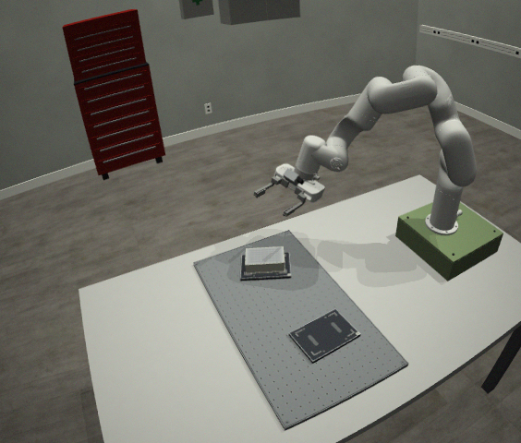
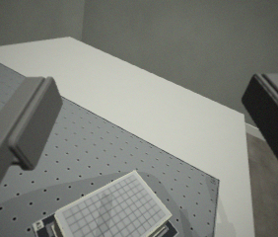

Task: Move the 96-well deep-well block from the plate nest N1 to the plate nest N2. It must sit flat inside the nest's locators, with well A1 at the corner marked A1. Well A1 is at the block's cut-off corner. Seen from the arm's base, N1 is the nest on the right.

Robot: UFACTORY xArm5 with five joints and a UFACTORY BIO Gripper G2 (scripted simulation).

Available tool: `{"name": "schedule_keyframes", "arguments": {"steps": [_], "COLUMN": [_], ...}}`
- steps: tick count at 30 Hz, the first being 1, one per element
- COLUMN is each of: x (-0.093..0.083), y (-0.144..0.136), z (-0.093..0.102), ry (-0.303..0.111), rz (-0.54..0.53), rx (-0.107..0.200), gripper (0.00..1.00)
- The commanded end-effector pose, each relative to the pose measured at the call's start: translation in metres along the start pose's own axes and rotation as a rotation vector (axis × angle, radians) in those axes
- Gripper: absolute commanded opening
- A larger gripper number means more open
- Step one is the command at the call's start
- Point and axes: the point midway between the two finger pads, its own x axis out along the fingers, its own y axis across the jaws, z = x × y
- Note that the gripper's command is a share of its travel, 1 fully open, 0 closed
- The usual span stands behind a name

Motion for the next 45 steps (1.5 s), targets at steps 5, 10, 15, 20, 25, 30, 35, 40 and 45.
{"name": "schedule_keyframes", "arguments": {"steps": [5,10,15,20,25,30,35,40,45], "x": [0.030,0.041,0.055,0.065,0.074,0.088,0.095,0.109,0.115], "y": [0.005,0.008,0.014,0.019,0.024,0.033,0.038,0.051,0.059], "z": [0.024,0.033,0.045,0.054,0.064,0.079,0.087,0.104,0.115], "ry": [-0.003,-0.003,0.003,0.010,0.012,0.024,0.024,0.039,0.056], "rz": [-0.052,-0.052,-0.087,-0.113,-0.122,-0.157,-0.157,-0.191,-0.224], "rx": [0.040,0.040,0.068,0.087,0.094,0.119,0.119,0.141,0.162], "gripper": [0.37,0.37,0.37,0.37,0.37,0.37,0.37,0.37,0.37]}}
